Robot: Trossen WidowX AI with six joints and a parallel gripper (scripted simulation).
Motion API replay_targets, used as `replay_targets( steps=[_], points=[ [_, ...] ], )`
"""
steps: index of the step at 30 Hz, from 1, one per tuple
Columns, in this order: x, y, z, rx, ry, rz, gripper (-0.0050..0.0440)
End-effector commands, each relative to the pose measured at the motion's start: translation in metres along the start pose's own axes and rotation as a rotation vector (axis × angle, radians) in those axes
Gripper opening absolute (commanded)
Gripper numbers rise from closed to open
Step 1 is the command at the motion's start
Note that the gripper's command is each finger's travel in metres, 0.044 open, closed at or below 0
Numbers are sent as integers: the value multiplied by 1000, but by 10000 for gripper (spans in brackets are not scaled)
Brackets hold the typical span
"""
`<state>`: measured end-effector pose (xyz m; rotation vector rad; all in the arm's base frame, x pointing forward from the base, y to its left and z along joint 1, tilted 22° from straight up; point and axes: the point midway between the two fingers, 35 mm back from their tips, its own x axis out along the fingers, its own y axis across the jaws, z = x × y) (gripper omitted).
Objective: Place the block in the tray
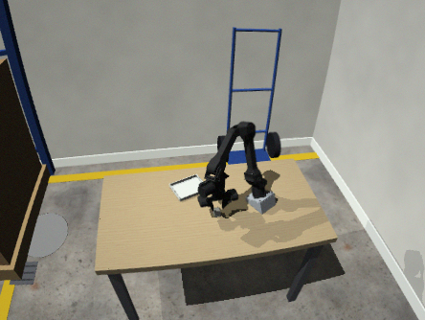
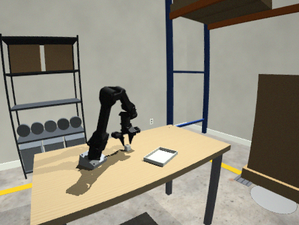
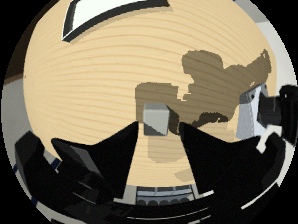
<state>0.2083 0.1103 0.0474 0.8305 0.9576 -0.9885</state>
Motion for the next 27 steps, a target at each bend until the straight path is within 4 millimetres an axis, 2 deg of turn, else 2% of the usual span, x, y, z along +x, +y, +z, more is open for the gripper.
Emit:
replay_targets(
  steps=[1,27],
  points=[
    [-3,3,-1,4,10,11,233],
    [-3,5,-1,4,10,11,233]
  ],
)
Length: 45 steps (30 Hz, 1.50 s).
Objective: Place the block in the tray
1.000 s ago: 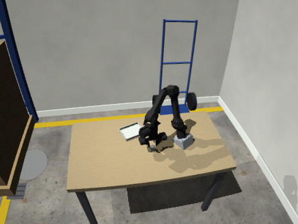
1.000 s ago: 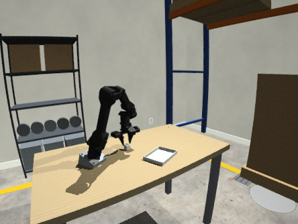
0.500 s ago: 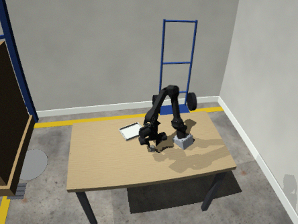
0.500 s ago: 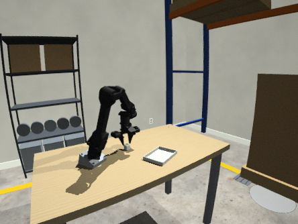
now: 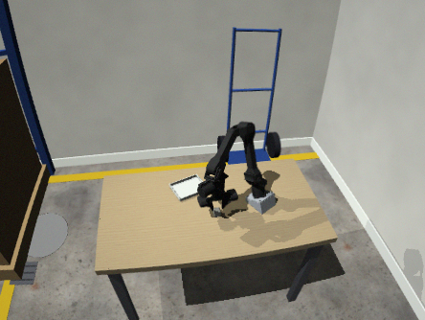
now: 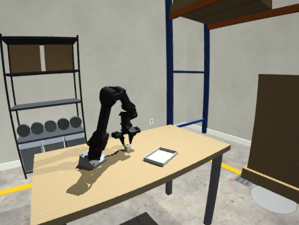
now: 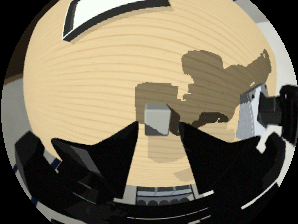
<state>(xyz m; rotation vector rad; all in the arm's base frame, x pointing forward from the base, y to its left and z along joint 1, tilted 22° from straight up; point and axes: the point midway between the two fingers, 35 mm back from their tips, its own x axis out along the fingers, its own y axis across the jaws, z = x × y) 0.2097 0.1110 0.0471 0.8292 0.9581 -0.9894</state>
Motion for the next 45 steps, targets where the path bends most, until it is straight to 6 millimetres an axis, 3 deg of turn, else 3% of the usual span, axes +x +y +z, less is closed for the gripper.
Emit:
replay_targets(
  steps=[1,14,26,45],
  points=[
    [-3,4,-1,5,10,12,233],
    [-2,4,-1,5,10,12,233],
    [23,4,-1,5,10,12,233],
    [30,4,-1,5,10,12,233]
  ],
)
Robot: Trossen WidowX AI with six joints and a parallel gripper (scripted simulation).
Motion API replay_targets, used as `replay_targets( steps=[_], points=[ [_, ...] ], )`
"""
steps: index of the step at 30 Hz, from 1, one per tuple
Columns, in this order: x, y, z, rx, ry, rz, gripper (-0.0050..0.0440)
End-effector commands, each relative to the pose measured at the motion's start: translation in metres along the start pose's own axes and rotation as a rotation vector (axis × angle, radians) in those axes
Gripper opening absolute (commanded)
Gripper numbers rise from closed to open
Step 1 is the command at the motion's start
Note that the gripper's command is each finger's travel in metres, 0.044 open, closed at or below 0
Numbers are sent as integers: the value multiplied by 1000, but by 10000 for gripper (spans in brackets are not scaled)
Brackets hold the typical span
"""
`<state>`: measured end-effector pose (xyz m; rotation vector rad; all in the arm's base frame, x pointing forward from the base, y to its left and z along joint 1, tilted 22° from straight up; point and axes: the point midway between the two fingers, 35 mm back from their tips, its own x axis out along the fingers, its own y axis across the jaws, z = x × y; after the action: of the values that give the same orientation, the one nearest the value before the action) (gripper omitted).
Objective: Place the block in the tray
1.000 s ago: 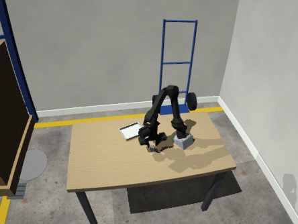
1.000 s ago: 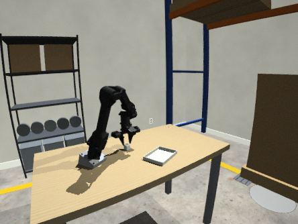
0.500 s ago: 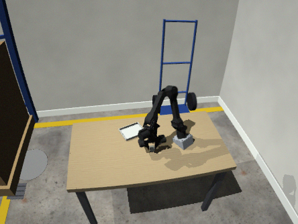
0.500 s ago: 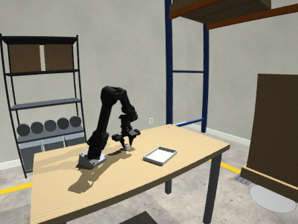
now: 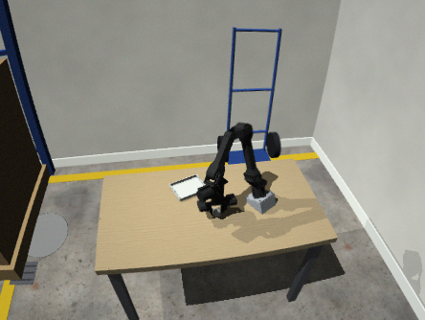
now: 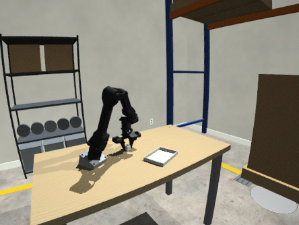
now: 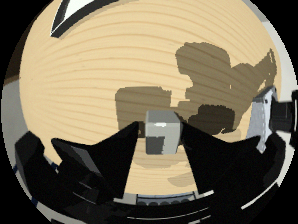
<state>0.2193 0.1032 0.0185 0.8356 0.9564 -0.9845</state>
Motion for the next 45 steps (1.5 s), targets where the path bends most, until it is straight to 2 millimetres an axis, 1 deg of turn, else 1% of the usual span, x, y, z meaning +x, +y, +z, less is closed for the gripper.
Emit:
replay_targets(
  steps=[1,25,26,45],
  points=[
    [-1,2,-1,2,7,6,233],
    [-1,2,-1,2,7,6,233],
    [-1,2,-1,2,7,6,0],
    [-1,2,-1,2,7,6,0]
  ],
)
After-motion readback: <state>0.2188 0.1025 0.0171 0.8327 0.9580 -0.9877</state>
